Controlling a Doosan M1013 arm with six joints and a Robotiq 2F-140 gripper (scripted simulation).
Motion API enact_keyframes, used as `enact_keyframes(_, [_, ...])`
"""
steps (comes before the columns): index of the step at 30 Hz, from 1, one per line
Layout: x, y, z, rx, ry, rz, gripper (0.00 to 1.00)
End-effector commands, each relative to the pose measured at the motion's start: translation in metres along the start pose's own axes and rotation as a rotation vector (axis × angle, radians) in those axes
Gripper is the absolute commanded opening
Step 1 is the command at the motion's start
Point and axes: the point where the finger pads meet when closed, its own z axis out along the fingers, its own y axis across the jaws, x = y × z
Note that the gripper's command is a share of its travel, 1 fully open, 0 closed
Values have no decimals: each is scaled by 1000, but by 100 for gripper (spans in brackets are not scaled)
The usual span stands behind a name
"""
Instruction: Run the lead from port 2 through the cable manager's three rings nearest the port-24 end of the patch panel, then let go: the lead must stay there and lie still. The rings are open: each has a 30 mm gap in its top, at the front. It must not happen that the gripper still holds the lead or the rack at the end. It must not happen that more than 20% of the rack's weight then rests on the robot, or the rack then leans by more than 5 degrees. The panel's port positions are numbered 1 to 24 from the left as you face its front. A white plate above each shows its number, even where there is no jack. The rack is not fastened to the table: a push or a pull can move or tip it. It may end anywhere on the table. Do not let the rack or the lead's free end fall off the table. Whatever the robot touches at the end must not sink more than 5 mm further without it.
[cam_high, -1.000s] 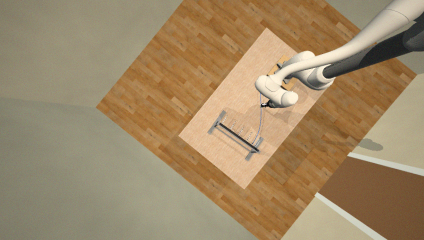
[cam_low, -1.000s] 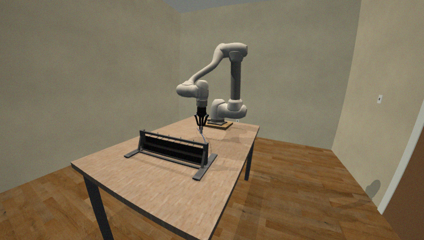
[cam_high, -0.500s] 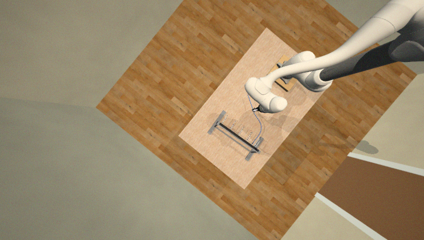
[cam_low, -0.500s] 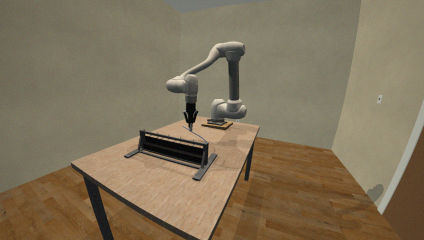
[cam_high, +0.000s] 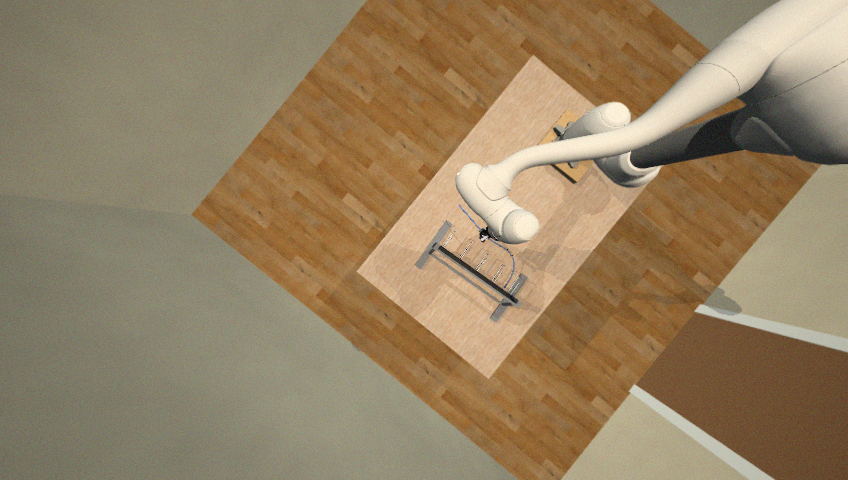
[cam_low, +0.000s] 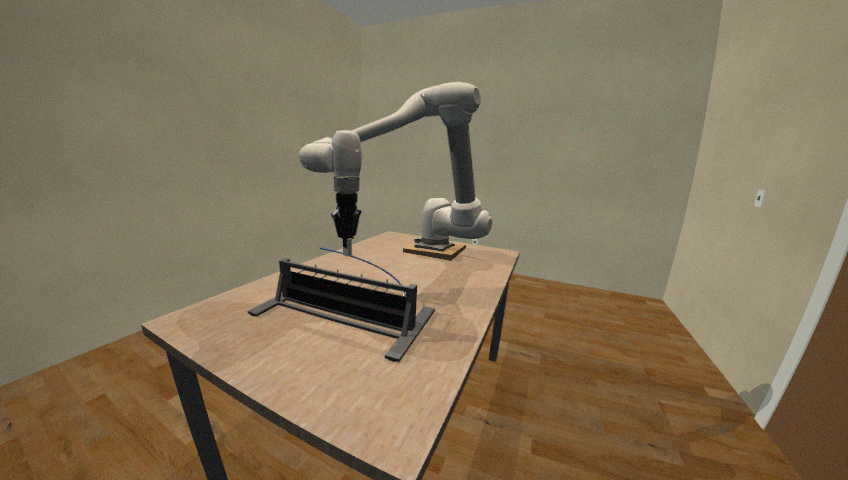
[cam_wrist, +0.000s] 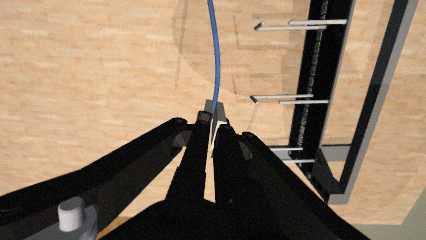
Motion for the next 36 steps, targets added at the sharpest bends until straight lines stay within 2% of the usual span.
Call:
enact_keyframes(1, [-12,38,-15,0,0,-105,0])
enact_keyframes(2, [-15,48,-18,0,0,-133,0])
enact_keyframes(4, [-15,48,-18,0,0,-133,0])
enact_keyframes(6, [-24,77,-30,0,0,-214,0])
enact_keyframes(8, [-28,88,-34,0,0,-247,0])
enact_keyframes(36, [-28,90,-35,0,0,-252,0])
